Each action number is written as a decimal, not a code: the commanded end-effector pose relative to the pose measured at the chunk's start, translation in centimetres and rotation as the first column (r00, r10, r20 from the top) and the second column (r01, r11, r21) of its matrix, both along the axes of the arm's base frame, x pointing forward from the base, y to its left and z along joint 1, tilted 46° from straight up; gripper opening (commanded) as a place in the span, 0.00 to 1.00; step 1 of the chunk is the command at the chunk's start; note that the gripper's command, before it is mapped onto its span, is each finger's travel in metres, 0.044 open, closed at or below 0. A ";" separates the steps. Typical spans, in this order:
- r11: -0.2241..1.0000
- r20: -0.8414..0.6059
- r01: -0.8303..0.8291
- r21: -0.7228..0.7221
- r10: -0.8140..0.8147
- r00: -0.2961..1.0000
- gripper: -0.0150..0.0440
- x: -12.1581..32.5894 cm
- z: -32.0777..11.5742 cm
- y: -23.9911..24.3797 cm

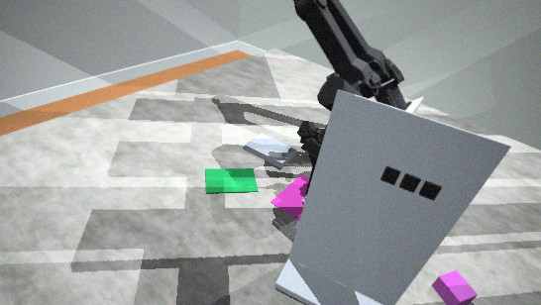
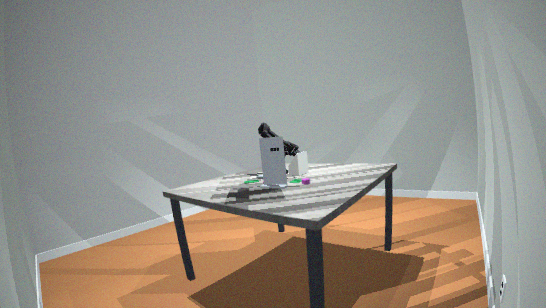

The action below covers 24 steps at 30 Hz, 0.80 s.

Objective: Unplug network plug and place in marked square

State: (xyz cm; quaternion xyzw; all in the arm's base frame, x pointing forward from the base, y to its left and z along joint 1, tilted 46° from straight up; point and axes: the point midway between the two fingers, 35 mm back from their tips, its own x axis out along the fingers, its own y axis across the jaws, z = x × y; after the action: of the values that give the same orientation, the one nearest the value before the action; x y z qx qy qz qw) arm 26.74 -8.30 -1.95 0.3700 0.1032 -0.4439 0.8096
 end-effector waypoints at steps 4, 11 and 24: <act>1.000 0.004 0.003 0.002 -0.003 1.000 0.52 -0.3 0.3 0.4; 1.000 0.002 0.003 0.003 -0.003 1.000 0.52 -0.6 0.6 0.8; 1.000 0.001 0.002 0.002 -0.002 1.000 0.52 -1.2 1.0 1.5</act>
State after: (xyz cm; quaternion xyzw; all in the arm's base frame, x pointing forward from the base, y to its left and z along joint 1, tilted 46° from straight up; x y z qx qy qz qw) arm 25.73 -6.96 -1.12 0.3701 0.1052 -0.4438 0.8093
